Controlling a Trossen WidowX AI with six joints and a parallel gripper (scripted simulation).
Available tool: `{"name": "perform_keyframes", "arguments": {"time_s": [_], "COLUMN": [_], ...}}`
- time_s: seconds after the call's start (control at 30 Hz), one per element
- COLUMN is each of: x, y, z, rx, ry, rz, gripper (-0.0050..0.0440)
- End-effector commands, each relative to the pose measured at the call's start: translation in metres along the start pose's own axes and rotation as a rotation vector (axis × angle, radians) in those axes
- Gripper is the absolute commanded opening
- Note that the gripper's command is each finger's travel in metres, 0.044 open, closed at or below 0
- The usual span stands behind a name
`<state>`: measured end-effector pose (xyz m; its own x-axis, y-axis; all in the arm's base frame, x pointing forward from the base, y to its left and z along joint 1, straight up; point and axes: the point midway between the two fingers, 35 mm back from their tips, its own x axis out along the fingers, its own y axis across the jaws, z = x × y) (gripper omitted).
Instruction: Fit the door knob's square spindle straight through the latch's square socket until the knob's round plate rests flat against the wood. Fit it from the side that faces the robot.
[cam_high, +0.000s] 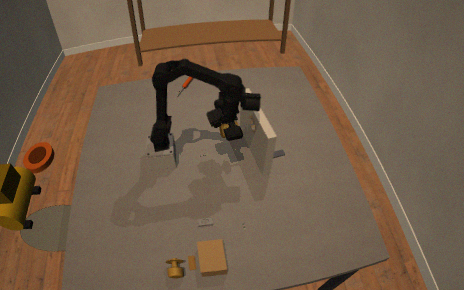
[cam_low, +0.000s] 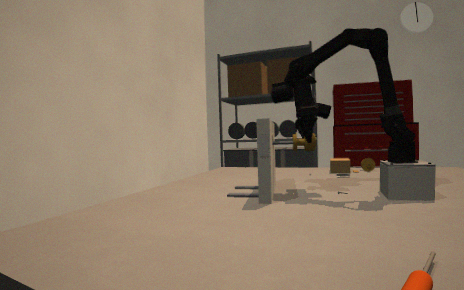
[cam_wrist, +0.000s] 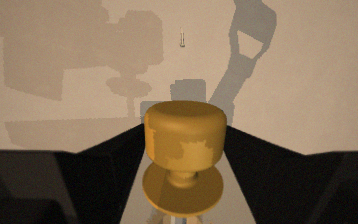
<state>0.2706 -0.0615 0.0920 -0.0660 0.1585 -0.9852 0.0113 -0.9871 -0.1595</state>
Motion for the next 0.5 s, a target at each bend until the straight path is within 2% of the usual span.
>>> {"name": "perform_keyframes", "arguments": {"time_s": [0.0, 0.47], "x": [-0.0039, -0.0046], "y": [0.0007, 0.0007], "z": [-0.0052, -0.0149], "rx": [0.001, 0.001], "ry": [0.019, 0.019], "rz": [0.004, 0.004], "gripper": [0.0000, 0.0000]}}
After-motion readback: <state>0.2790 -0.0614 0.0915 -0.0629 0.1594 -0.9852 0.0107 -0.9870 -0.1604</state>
